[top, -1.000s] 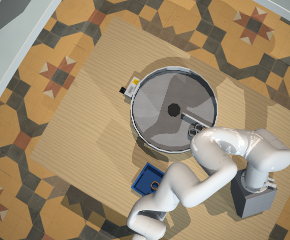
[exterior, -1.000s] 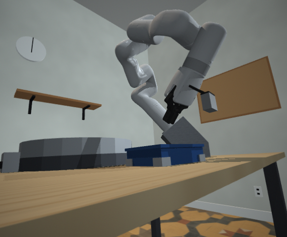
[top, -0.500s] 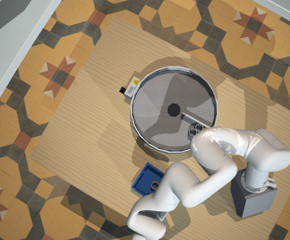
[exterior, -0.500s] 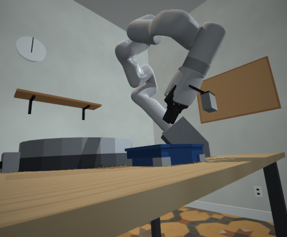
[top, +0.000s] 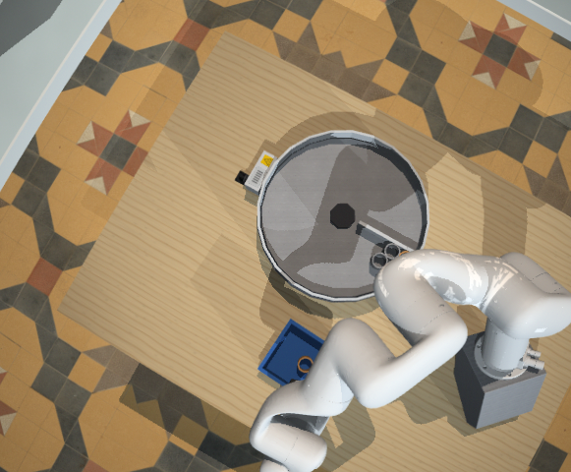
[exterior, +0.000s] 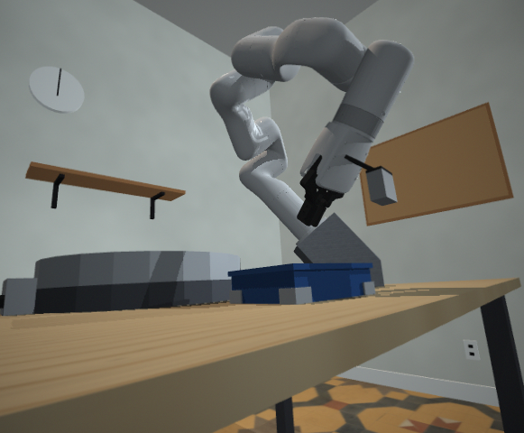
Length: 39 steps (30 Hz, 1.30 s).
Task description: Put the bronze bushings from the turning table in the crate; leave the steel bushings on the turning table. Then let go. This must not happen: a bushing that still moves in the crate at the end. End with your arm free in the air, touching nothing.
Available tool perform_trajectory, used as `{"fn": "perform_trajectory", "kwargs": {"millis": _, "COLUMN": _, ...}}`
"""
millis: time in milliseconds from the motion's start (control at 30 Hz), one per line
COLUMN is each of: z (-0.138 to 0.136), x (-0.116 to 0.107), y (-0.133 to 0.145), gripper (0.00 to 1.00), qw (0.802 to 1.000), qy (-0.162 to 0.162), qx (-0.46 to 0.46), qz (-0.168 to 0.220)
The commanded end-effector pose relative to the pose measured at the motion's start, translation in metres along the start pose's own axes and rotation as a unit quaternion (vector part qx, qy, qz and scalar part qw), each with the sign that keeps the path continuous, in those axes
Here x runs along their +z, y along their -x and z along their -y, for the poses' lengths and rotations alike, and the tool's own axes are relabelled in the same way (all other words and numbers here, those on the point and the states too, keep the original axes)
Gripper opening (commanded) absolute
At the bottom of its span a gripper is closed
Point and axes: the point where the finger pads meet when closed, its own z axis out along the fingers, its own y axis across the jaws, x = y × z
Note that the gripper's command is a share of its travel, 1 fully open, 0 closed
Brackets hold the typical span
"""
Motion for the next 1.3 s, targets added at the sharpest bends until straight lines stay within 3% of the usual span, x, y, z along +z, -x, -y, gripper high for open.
{"fn": "perform_trajectory", "kwargs": {"millis": 0, "z": -0.001, "x": -0.002, "y": 0.0, "gripper": 0.11, "qw": 1.0, "qy": 0.0, "qx": 0.001, "qz": -0.002}}
{"fn": "perform_trajectory", "kwargs": {"millis": 200, "z": -0.001, "x": -0.002, "y": 0.0, "gripper": 0.11, "qw": 1.0, "qy": 0.0, "qx": 0.001, "qz": -0.002}}
{"fn": "perform_trajectory", "kwargs": {"millis": 233, "z": -0.001, "x": -0.002, "y": 0.0, "gripper": 0.47, "qw": 1.0, "qy": 0.0, "qx": 0.001, "qz": -0.002}}
{"fn": "perform_trajectory", "kwargs": {"millis": 733, "z": -0.003, "x": 0.006, "y": 0.009, "gripper": 0.47, "qw": 1.0, "qy": -0.005, "qx": 0.017, "qz": -0.016}}
{"fn": "perform_trajectory", "kwargs": {"millis": 1267, "z": -0.005, "x": 0.049, "y": 0.058, "gripper": 0.47, "qw": 0.991, "qy": -0.034, "qx": 0.096, "qz": -0.085}}
